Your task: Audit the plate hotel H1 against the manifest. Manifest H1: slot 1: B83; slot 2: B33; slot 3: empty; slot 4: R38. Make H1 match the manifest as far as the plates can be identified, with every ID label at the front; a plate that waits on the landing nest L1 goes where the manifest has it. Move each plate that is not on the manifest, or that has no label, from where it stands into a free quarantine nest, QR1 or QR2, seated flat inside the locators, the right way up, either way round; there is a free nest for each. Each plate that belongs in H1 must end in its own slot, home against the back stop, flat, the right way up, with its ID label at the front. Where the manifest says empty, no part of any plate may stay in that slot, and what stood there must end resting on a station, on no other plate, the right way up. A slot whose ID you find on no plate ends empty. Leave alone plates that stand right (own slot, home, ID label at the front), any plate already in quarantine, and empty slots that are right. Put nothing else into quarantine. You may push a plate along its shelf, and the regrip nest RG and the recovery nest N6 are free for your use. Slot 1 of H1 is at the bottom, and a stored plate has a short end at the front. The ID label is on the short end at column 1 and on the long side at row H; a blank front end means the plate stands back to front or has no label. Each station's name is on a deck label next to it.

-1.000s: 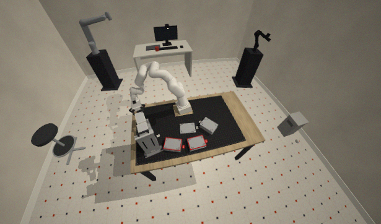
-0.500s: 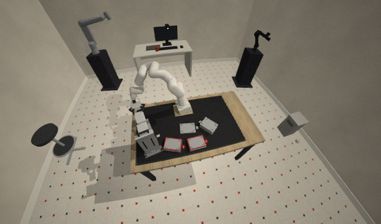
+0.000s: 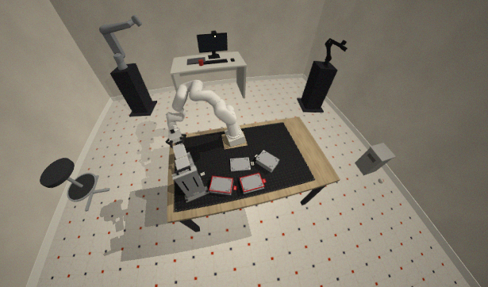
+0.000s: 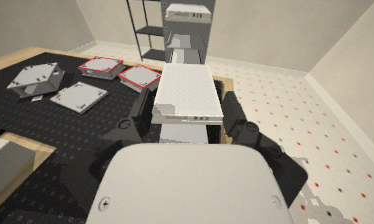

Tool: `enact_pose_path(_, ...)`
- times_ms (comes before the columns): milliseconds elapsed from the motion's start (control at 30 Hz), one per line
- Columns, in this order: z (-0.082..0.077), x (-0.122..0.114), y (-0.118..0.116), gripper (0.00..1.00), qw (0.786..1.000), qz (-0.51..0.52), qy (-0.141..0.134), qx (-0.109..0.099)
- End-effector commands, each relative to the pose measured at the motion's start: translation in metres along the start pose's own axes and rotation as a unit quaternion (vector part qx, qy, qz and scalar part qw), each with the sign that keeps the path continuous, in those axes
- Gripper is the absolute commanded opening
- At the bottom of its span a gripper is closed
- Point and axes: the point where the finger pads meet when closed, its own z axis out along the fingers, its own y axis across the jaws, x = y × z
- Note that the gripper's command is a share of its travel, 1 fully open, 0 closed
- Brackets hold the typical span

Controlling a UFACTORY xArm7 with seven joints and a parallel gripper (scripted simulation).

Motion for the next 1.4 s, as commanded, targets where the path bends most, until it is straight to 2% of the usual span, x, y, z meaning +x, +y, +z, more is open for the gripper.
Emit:
enact_pose_path(0, 0.000, -0.007, 0.001, 0.00, 1.000, -0.002, 0.000, 0.000)
enact_pose_path(1367, 0.000, -0.065, 0.001, 0.00, 1.000, -0.002, 0.000, 0.000)
